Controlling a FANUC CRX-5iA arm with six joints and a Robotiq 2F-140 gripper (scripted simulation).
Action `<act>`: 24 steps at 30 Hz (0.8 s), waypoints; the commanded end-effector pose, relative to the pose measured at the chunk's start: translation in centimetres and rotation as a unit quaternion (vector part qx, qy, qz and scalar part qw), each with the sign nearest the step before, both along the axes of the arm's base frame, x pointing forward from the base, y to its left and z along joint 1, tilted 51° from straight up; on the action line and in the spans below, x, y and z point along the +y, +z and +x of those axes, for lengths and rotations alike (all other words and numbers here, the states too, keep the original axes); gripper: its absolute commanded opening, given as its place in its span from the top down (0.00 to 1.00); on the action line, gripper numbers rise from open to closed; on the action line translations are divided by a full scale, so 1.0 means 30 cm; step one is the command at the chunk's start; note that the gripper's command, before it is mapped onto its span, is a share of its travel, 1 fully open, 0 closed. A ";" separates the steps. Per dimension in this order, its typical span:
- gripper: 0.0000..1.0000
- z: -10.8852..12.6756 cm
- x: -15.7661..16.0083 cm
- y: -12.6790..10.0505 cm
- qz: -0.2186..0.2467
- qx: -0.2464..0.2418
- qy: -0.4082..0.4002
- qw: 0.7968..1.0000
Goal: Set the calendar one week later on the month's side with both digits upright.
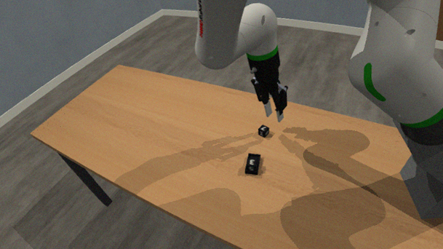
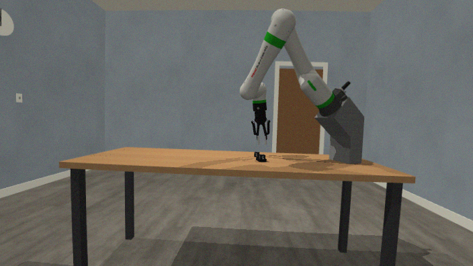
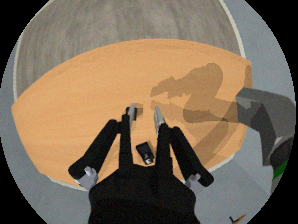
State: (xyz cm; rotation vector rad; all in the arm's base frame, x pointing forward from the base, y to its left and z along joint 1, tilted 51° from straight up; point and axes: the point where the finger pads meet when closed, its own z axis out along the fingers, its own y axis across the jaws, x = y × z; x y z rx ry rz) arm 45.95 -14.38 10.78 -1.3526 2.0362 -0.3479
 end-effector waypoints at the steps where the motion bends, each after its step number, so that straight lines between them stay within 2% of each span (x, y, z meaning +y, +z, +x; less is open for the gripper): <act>1: 0.71 0.011 -0.005 0.014 -0.028 0.011 -0.023 0.999; 12: 0.71 0.082 0.043 0.093 -0.049 -0.016 -0.031 0.998; 24: 0.71 0.083 0.053 0.097 -0.050 -0.014 -0.032 0.998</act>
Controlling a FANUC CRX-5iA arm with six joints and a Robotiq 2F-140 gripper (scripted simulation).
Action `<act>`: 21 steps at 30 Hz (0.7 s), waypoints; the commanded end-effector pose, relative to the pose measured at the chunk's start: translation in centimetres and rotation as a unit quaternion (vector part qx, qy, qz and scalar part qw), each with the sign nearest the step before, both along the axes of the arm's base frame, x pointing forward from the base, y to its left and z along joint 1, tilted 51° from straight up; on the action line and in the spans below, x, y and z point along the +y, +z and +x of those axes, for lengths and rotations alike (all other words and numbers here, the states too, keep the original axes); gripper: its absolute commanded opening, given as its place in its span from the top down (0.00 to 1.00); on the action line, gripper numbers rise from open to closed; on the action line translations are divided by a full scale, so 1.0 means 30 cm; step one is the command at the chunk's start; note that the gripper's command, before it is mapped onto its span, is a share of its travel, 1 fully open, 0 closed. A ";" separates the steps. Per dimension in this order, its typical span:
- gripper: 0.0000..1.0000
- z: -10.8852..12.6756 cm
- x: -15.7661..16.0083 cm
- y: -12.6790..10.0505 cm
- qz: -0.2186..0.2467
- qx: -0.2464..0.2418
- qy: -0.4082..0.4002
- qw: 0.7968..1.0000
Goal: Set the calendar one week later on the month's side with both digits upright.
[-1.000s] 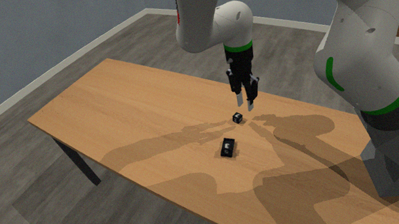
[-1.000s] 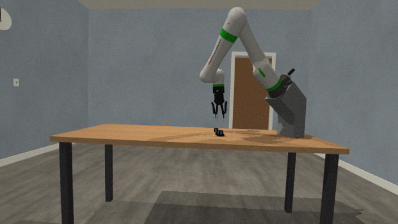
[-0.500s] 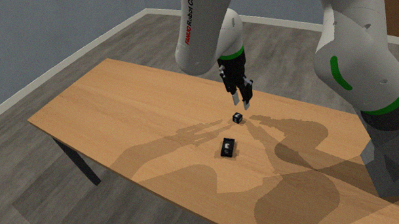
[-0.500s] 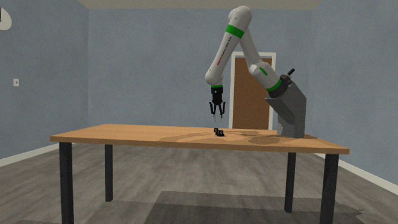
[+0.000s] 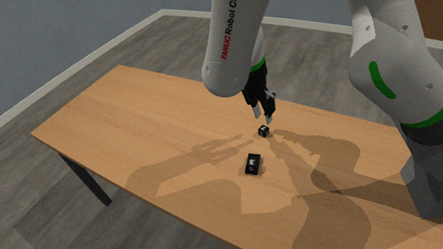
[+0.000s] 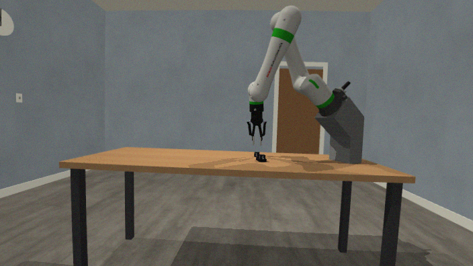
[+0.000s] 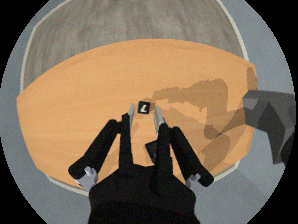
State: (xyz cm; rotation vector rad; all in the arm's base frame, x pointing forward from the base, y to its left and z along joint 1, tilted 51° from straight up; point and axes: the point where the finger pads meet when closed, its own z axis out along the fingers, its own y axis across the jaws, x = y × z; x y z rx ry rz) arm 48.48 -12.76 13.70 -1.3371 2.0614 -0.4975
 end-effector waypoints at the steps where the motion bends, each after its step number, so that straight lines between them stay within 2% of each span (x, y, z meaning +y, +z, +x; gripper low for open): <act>1: 0.71 -0.002 -0.002 -0.002 -0.002 0.003 -0.002 1.000; 13: 0.71 -0.024 -0.022 -0.026 -0.042 0.052 -0.043 0.997; 21: 0.71 -0.009 -0.008 -0.011 -0.073 0.058 -0.069 0.993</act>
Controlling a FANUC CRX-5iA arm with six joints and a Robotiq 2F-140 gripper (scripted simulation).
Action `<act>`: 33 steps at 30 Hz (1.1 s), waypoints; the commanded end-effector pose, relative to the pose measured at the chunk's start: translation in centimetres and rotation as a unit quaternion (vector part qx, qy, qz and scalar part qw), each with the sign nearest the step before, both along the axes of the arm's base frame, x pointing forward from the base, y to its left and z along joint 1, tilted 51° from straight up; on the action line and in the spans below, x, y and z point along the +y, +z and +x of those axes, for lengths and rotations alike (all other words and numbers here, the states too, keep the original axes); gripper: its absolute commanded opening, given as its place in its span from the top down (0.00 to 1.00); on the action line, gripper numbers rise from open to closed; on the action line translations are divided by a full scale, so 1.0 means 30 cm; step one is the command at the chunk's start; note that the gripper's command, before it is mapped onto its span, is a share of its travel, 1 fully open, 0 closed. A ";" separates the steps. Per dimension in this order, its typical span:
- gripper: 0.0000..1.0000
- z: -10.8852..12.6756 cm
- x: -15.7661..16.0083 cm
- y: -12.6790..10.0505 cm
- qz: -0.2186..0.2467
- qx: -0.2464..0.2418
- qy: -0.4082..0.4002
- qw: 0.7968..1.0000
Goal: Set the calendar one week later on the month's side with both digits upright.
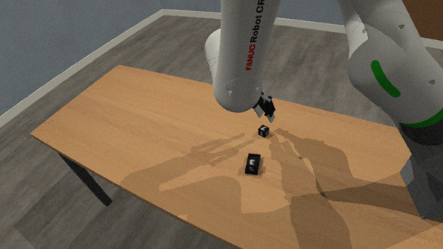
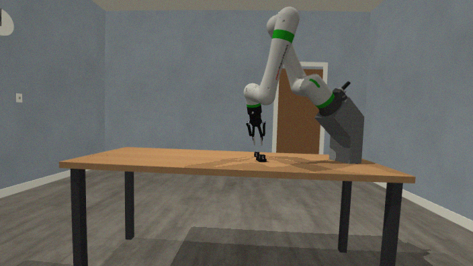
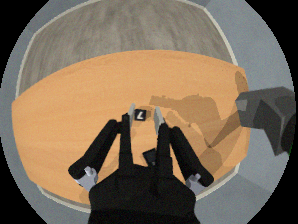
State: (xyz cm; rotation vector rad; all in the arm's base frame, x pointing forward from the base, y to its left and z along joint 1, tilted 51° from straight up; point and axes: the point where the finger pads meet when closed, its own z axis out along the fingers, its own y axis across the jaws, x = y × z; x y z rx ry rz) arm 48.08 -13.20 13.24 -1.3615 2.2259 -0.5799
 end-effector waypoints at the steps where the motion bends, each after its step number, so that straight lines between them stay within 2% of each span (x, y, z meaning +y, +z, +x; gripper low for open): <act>1: 0.71 0.007 0.010 0.008 -0.029 -0.001 -0.025 0.999; 15: 0.71 0.022 0.036 0.017 -0.045 0.001 -0.036 0.998; 19: 0.71 0.020 0.040 0.002 -0.077 0.031 -0.066 0.994; 24: 0.71 0.028 0.045 0.019 -0.128 0.050 -0.107 0.985; 33: 0.71 0.035 0.055 0.021 -0.131 0.050 -0.109 0.984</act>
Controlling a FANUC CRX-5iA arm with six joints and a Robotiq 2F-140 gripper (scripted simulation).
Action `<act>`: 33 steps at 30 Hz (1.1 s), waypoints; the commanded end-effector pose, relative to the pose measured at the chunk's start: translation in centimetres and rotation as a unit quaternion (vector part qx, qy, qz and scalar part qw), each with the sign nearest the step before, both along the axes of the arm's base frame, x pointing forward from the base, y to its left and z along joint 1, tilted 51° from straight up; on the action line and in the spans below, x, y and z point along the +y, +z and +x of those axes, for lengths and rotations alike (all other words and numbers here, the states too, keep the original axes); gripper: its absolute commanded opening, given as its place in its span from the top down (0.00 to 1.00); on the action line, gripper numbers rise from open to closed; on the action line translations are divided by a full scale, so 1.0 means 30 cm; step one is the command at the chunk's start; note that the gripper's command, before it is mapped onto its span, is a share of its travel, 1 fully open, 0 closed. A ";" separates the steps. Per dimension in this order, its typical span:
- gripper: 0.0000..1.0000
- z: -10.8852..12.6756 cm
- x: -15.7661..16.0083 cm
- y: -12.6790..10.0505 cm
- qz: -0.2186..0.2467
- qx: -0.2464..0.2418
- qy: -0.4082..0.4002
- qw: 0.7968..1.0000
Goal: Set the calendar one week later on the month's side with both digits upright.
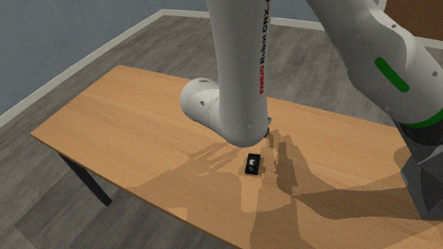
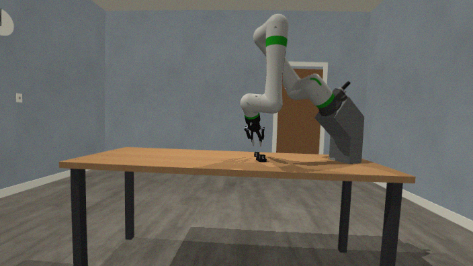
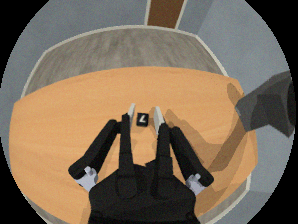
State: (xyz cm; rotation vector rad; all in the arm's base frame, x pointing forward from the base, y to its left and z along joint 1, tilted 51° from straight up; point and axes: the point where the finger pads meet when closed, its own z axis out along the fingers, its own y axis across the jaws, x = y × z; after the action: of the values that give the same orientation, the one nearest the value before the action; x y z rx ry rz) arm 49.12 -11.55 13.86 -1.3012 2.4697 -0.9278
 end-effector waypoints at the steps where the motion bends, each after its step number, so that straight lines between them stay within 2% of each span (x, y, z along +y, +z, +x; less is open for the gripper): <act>1: 0.71 0.000 0.000 0.000 0.000 0.000 0.000 1.000; 17: 0.71 0.005 0.001 -0.004 0.000 0.000 0.000 1.000; 33: 0.71 0.043 0.015 -0.037 0.000 0.000 0.000 1.000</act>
State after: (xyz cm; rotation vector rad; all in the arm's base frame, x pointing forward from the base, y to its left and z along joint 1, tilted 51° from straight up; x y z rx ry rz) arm 50.26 -11.15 12.87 -1.3015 2.4699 -0.9278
